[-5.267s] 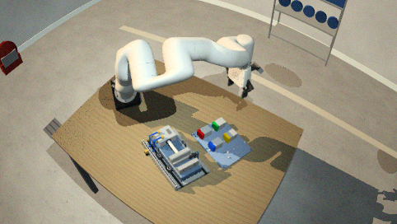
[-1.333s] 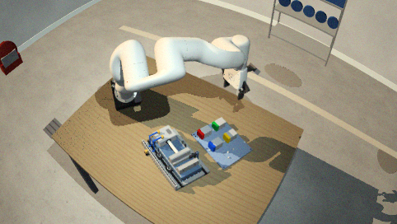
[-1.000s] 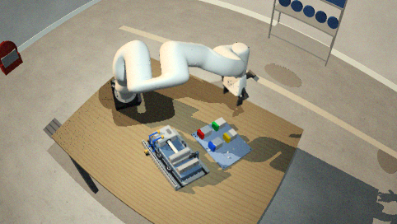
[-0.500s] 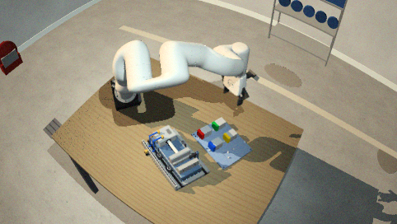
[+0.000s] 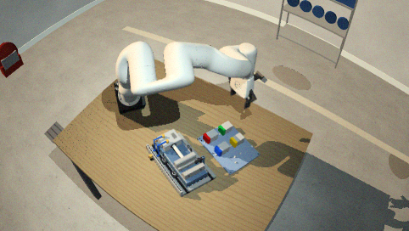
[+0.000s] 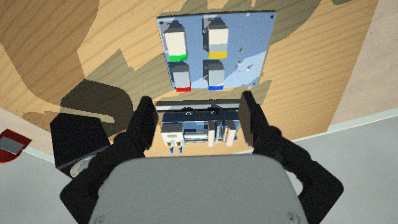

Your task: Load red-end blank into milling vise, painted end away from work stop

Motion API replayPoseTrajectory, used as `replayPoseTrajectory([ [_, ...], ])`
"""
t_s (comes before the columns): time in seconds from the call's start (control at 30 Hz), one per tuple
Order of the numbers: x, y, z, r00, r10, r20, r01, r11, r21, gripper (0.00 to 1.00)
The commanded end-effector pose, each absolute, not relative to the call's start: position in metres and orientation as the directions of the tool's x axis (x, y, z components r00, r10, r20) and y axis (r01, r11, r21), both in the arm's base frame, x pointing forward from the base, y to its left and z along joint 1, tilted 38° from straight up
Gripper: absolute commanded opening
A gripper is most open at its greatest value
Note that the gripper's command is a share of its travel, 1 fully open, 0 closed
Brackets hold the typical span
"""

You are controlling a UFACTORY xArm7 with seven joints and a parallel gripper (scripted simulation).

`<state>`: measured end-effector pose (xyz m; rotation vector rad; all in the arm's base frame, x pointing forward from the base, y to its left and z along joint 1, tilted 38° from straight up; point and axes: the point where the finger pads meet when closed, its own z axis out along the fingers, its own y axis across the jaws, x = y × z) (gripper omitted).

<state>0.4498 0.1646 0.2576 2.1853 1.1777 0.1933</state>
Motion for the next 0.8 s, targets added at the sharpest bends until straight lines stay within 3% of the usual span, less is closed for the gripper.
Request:
replayPoseTrajectory([
  [0.0,0.449,0.167,0.26,0.586,0.794,-0.161,0.697,-0.393,0.6,1.0],
  [0.77,0.431,0.15,0.269,0.586,0.794,-0.161,0.697,-0.393,0.6,1.0],
])
